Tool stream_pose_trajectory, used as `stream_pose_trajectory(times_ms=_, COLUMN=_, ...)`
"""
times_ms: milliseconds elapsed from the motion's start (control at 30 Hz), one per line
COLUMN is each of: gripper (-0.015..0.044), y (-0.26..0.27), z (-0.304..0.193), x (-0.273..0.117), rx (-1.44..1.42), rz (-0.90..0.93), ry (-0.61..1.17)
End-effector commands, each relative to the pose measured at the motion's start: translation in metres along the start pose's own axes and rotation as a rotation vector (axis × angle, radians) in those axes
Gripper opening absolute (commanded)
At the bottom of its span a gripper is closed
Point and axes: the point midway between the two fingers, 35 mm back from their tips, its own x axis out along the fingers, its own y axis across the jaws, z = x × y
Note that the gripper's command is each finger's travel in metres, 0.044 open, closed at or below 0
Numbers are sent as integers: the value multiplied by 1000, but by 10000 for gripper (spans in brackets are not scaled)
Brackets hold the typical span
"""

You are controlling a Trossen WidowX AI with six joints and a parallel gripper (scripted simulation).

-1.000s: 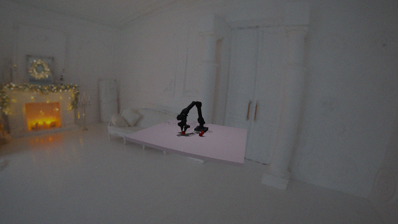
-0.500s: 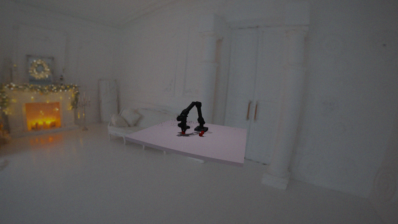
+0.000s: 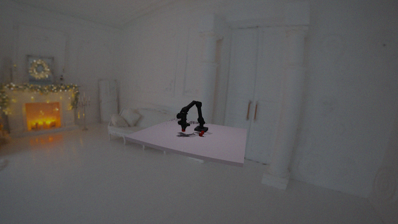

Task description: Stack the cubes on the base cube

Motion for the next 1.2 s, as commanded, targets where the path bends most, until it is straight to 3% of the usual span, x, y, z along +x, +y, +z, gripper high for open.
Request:
stream_pose_trajectory(times_ms=0, gripper=105, y=1, z=2, x=-16, rx=-3, rz=3, ry=-15)
stream_pose_trajectory(times_ms=600, gripper=105, y=0, z=-3, x=-73, rx=-3, rz=2, ry=-15)
stream_pose_trajectory(times_ms=1167, gripper=105, y=37, z=-21, x=-72, rx=178, rz=6, ry=-11)
